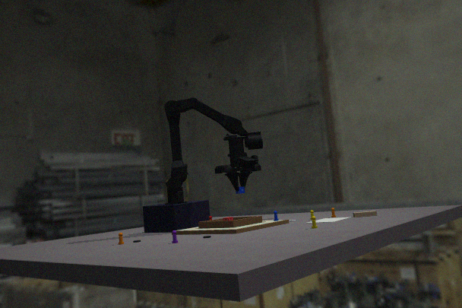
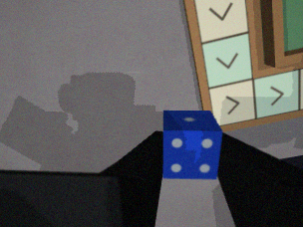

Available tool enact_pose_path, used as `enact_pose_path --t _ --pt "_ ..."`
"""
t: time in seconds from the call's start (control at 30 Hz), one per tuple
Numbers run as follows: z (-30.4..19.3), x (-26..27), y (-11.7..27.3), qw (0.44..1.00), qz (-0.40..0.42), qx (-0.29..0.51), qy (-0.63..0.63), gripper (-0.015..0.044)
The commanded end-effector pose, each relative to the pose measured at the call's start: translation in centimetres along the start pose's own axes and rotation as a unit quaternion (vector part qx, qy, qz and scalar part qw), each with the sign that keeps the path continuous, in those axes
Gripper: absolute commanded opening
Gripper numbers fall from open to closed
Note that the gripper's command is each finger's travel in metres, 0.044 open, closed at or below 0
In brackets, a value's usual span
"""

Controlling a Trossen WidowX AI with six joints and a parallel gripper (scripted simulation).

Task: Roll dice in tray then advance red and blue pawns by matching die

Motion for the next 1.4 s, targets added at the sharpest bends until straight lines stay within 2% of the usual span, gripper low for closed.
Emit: enact_pose_path --t 0.0,0.77,1.37 --pt "1.4 -0.9 -0.4 1.0 -0.003 0.003 -0.004 0.0" --pt "9.2 -8.1 -1.7 0.999 -0.009 -0.003 0.039 0.0" --pt "14.0 -15.7 -2.9 0.995 -0.009 -0.008 0.095 0.0"
Point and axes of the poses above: the point midway between the two fingers, 35 mm back from their tips, its own y axis back along the fingers, its own x axis across the jaws, z = x × y, the point moved 8 cm from there along y, back along the fingers, and after that the axes turned 3 degrees about y, right-handed, at the moved point
